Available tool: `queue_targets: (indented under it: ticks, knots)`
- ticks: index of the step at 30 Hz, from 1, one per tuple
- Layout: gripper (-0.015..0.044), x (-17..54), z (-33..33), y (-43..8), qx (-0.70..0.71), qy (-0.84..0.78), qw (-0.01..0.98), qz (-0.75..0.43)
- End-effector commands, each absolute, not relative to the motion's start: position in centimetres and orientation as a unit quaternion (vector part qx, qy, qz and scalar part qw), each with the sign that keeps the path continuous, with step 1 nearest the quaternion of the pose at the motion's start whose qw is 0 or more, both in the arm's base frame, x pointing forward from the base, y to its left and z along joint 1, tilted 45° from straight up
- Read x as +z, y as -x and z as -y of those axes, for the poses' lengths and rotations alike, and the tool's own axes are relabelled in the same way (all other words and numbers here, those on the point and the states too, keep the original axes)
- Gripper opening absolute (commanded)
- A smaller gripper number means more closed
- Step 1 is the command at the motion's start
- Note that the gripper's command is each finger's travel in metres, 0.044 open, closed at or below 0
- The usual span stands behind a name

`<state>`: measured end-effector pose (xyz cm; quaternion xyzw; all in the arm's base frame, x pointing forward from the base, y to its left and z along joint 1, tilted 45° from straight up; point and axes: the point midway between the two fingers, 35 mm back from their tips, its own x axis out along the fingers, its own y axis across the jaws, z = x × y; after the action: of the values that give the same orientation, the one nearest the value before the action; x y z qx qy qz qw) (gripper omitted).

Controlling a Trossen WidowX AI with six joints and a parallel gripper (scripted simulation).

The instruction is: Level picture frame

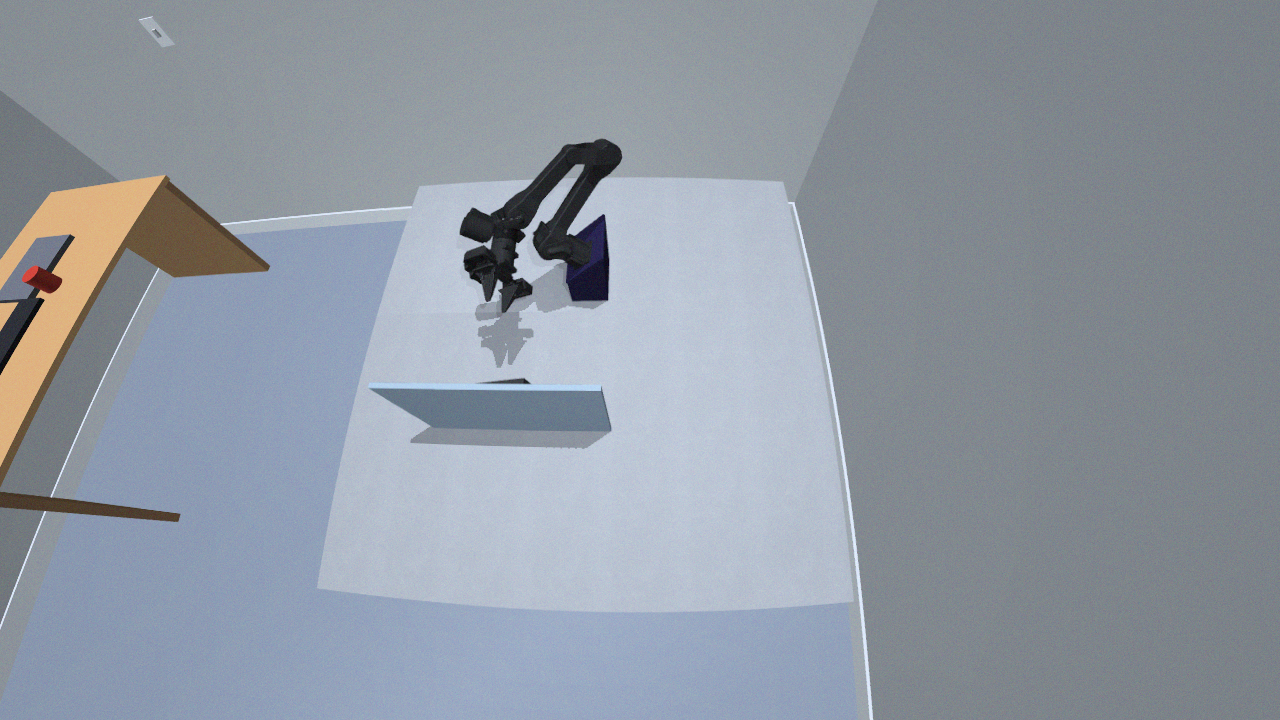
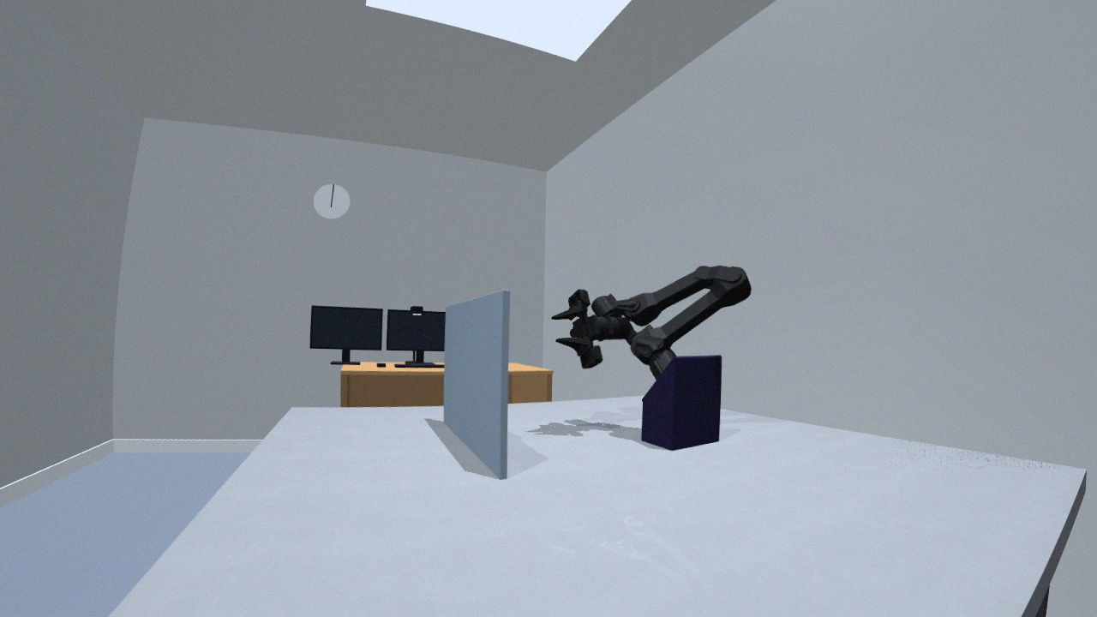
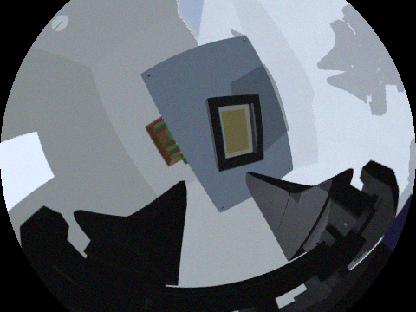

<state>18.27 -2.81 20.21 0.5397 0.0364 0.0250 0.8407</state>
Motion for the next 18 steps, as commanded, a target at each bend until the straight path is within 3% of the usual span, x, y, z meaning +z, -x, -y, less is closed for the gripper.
queue_targets:
  ticks: [1, 18]
  knots:
    - [0.0260, 20.2, 2.8, -18.3, 0.026, -0.537, 0.842, -0.036]
    - [0.0260, 19.9, 4.4, -20.5, 0.028, -0.529, 0.848, -0.030]
